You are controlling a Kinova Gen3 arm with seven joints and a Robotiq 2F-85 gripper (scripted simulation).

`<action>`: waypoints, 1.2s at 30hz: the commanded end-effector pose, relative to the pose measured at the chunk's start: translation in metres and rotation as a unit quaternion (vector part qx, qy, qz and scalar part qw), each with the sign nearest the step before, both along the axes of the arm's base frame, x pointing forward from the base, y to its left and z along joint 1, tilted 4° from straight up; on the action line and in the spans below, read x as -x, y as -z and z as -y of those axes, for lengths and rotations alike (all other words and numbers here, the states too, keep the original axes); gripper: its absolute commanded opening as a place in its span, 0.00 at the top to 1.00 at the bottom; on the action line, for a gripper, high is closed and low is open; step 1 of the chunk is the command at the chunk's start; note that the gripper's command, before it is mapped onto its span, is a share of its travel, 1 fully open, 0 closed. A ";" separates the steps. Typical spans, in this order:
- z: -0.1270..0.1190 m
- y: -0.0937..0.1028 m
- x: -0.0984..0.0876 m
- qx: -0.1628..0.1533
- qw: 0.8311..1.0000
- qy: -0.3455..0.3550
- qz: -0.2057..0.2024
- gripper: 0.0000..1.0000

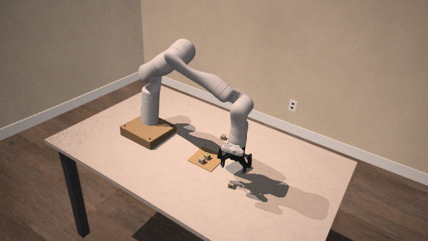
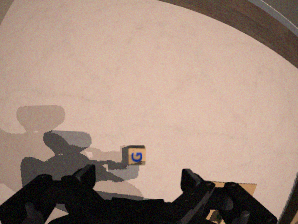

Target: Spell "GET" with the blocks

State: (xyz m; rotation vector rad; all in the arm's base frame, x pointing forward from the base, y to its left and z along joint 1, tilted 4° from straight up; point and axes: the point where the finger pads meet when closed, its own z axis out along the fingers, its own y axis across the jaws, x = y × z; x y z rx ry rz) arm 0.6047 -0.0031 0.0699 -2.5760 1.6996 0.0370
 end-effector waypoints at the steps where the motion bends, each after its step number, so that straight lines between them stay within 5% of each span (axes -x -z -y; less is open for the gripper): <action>1: 0.001 0.002 0.000 0.000 1.000 -0.008 0.002 0.00; 7: 0.001 0.002 0.000 0.000 1.000 -0.009 0.002 0.00; 8: 0.001 0.002 0.000 0.000 1.000 -0.009 0.002 0.38; 36: 0.001 0.002 0.000 0.000 1.000 -0.009 0.002 0.38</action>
